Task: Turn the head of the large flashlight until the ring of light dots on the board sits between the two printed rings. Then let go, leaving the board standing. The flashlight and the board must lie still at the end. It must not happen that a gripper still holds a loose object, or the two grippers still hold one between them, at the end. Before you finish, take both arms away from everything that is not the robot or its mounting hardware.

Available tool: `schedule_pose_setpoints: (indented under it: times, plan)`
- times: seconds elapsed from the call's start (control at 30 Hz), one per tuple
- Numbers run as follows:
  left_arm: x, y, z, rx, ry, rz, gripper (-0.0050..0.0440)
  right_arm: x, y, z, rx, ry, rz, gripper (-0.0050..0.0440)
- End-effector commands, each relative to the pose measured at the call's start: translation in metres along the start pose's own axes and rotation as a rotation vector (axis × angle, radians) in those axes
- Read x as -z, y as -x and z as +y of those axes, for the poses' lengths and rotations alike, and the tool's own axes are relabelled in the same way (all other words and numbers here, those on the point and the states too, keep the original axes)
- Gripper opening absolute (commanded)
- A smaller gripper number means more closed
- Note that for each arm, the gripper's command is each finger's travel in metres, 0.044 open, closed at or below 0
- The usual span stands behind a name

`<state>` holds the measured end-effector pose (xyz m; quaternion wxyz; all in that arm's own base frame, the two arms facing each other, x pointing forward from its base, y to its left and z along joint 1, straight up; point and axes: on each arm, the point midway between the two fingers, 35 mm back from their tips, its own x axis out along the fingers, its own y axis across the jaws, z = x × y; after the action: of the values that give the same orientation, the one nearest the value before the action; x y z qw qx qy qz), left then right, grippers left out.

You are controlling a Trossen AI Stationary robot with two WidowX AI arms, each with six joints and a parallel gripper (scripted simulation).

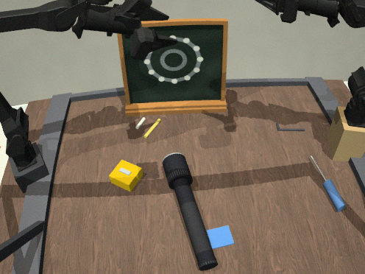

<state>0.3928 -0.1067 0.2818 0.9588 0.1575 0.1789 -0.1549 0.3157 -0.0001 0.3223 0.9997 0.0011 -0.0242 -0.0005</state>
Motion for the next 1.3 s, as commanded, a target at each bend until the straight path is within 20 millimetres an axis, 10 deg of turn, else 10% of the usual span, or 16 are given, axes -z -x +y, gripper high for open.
schedule_pose_setpoints:
  times: [0.0, 1.27]
  plan:
    - [-0.010, -0.016, -0.022, 0.069, -0.081, 0.047, 0.0440, -0.007, 0.001, 0.000, -0.001, 0.003, -0.015, 0.0276]
    - [0.048, -0.090, -0.241, 0.655, -0.757, 0.478, 0.0440, -0.007, 0.001, 0.000, -0.001, 0.003, -0.015, 0.0276]
